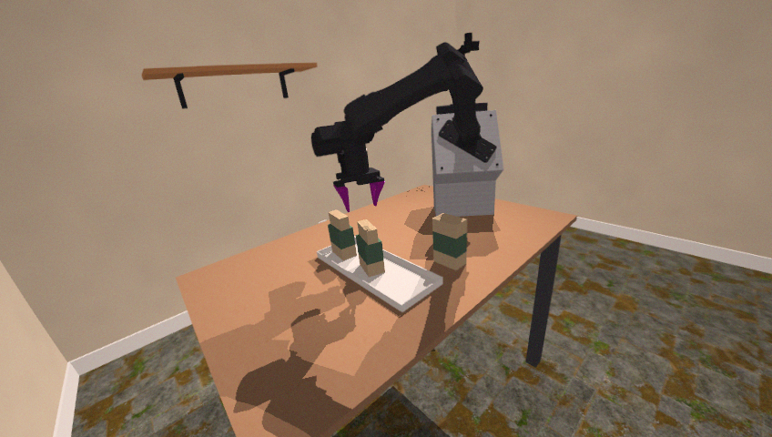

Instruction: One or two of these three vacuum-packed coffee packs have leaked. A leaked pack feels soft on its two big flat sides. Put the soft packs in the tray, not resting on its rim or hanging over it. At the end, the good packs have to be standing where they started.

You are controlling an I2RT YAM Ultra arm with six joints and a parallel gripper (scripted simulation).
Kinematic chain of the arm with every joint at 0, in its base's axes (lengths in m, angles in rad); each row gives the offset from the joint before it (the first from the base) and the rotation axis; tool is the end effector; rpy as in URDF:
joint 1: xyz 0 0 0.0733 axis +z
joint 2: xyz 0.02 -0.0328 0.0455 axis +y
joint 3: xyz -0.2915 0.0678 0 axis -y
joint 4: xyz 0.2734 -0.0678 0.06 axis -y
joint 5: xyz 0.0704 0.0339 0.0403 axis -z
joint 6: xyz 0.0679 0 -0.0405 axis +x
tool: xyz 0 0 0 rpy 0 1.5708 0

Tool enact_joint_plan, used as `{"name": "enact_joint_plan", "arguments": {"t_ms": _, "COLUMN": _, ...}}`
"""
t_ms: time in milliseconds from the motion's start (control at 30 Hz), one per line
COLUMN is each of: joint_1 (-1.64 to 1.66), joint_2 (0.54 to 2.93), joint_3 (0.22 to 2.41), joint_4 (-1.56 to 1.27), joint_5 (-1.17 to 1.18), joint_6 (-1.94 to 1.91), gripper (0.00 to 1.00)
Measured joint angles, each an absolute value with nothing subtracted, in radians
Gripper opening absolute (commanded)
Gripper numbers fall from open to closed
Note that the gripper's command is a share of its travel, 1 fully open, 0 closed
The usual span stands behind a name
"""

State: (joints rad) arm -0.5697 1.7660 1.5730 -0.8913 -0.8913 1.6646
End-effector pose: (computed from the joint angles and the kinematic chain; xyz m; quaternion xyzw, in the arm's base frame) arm 0.3735 -0.1752 0.3112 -0.7417 -0.4771 -0.4703 0.0322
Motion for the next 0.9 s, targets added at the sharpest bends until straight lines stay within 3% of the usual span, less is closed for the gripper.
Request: {"name": "enact_joint_plan", "arguments": {"t_ms": 900, "joint_1": -0.569, "joint_2": 1.766, "joint_3": 1.574, "joint_4": -0.904, "joint_5": -0.891, "joint_6": 1.657, "gripper": 0.79}}
